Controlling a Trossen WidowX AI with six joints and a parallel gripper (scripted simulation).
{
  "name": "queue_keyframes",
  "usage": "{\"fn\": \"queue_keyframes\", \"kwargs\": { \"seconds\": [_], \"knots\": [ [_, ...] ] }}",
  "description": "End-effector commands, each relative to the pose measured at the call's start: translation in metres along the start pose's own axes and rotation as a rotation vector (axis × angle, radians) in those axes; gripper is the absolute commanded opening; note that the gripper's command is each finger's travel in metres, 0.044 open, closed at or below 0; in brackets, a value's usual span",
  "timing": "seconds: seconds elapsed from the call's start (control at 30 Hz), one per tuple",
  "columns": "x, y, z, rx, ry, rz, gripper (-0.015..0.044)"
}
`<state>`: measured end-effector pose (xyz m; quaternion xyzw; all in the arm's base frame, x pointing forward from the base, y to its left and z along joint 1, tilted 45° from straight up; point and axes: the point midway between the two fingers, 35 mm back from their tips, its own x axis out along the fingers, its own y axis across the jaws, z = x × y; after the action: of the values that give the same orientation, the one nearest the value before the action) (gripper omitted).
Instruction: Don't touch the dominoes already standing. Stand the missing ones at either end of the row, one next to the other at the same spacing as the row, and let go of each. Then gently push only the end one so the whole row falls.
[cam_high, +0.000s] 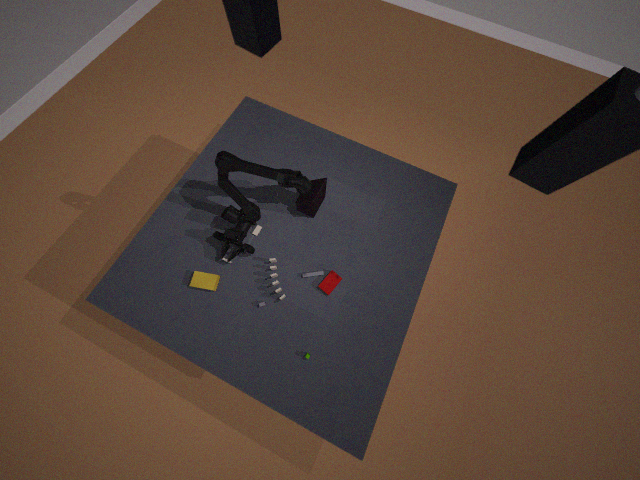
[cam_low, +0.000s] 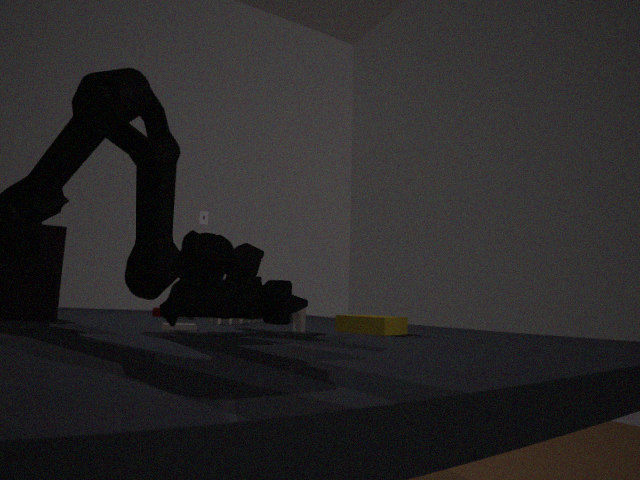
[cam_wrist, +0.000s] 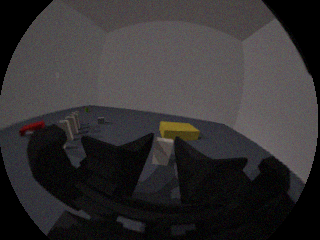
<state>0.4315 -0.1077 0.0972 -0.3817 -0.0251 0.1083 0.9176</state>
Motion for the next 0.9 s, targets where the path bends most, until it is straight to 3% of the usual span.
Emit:
{"fn": "queue_keyframes", "kwargs": {
  "seconds": [0.0,0.27,0.4,0.57,0.73,0.87],
  "knots": [
    [0.0,0.002,-0.001,-0.003,-0.002,0.007,0.0238],
    [0.0,0.002,-0.001,-0.003,-0.002,0.007,0.044],
    [0.001,0.002,0.005,-0.003,-0.002,0.006,0.044],
    [0.0,0.001,0.048,0.002,0.0,0.0,0.044],
    [0.001,0.002,0.05,0.006,0.002,0.003,0.044],
    [0.029,0.02,0.055,0.081,0.057,0.07,0.044]
  ]
}}
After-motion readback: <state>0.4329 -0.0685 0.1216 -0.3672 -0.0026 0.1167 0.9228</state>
